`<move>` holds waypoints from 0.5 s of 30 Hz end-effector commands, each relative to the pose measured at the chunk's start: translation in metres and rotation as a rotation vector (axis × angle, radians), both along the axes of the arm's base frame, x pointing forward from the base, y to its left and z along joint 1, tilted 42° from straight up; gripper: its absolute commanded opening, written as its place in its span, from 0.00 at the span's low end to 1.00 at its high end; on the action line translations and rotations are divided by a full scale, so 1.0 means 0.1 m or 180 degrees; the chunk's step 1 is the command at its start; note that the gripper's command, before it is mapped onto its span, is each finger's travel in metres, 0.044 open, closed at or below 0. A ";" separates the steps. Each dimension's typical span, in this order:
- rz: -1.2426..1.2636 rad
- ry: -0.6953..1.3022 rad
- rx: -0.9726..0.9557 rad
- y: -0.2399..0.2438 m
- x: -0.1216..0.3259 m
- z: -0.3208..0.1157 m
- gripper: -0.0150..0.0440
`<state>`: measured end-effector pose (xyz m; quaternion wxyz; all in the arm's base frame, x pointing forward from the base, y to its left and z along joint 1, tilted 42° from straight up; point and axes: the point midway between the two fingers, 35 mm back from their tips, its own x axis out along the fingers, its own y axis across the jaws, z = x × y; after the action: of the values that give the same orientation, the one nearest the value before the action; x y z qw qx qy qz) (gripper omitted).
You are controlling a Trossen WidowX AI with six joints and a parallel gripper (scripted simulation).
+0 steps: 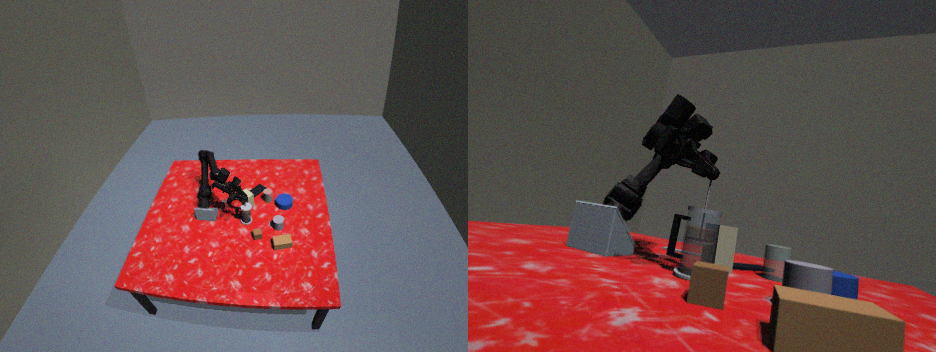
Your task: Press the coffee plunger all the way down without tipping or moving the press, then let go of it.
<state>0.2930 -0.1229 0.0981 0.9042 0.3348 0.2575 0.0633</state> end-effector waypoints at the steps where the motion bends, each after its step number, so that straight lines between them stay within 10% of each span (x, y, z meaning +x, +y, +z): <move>1: 0.0034 0.0123 0.0090 0.14 -0.03 -0.18 0.46; 15: 0.0027 0.0108 0.0100 0.30 -0.01 -0.34 0.46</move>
<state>0.2956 -0.1073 0.0809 0.9065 0.3323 0.2530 0.0613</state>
